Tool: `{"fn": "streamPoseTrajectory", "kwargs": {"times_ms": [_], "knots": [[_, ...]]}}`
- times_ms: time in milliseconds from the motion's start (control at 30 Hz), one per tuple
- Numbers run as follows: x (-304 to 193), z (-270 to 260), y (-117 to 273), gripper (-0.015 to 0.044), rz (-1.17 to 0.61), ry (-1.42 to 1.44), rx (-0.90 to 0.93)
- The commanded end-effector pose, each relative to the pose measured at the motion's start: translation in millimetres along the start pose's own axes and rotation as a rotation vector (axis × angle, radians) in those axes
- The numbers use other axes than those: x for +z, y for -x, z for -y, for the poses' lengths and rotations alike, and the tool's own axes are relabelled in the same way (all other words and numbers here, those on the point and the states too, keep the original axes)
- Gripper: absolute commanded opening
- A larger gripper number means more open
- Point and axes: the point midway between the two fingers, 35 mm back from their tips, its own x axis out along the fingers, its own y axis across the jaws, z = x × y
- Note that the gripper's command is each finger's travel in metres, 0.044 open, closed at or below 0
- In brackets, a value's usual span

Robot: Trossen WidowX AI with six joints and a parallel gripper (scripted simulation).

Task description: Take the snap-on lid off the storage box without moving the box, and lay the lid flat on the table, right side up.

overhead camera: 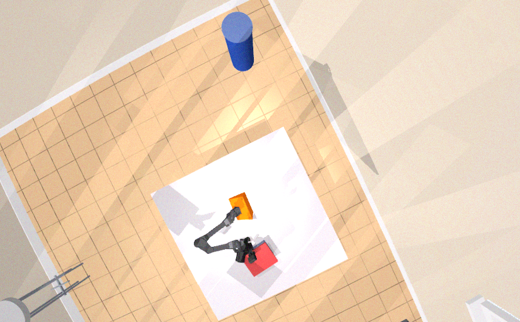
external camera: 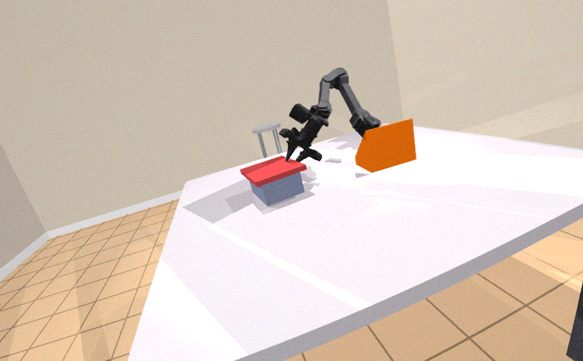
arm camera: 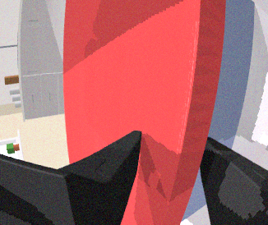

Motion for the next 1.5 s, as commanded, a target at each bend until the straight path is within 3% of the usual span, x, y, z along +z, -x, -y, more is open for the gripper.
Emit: {"fn": "streamPoseTrajectory", "kwargs": {"times_ms": [0,1467], "knots": [[-0.1,-0.4,0.7,0.0,0.0,0.0,0.0],[-0.4,-6.2,7.6,0.0,0.0,-0.001,0.0]]}}
